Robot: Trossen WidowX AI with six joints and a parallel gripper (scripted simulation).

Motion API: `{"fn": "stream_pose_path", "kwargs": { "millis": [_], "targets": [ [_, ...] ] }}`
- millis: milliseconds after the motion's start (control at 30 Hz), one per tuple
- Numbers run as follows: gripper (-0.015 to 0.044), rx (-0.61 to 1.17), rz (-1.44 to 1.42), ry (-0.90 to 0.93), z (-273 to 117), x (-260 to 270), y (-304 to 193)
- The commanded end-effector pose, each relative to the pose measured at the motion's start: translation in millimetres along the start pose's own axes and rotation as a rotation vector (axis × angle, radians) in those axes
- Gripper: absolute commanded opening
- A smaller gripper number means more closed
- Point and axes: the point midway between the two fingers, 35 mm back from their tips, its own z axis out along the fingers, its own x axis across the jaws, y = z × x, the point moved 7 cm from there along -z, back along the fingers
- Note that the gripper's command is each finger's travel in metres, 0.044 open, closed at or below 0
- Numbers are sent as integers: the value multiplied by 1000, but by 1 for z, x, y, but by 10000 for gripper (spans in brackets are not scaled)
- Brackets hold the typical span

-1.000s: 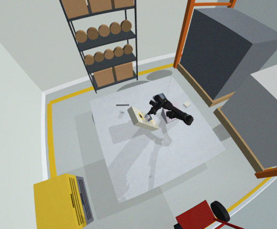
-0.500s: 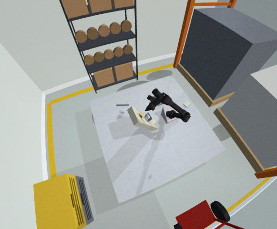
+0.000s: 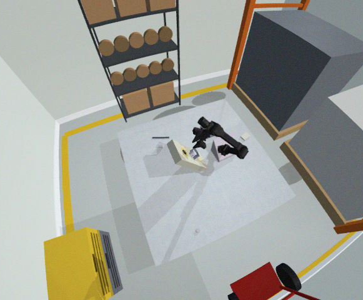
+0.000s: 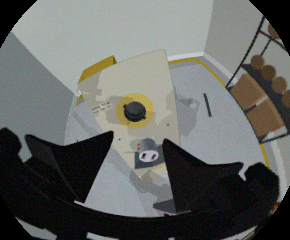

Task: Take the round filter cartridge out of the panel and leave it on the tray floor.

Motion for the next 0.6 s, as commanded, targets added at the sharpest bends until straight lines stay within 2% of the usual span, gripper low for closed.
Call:
{"fn": "stream_pose_path", "kwargs": {
  "millis": [0,567],
  "targets": [
    [305,230,-432,-48,28,-15,-40],
    [305,257,-481,-46,41,-18,-46]
  ]
}}
